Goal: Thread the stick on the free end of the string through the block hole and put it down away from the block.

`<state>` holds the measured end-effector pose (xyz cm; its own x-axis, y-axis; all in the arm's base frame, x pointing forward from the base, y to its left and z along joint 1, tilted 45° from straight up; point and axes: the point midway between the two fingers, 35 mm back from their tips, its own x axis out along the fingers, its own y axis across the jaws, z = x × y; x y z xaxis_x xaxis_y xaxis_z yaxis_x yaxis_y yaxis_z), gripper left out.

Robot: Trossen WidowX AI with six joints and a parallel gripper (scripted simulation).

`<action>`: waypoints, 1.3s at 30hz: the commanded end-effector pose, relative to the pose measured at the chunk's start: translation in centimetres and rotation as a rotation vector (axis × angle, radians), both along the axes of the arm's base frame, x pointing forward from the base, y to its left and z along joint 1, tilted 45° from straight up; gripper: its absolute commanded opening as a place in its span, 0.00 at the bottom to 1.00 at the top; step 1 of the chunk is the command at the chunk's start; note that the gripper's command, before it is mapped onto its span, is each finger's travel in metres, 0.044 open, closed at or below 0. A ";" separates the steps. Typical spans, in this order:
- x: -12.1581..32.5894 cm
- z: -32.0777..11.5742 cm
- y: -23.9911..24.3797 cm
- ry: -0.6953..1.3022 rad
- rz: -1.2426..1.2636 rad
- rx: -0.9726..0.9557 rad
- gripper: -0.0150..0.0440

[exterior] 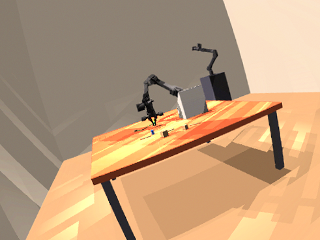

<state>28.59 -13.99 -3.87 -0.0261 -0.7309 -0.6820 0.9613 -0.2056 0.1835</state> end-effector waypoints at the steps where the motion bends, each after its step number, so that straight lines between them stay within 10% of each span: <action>1: 0.1 -0.4 0.3 0.008 0.005 -0.004 0.25; 39: 0.6 -4.7 3.0 0.088 0.060 0.002 0.25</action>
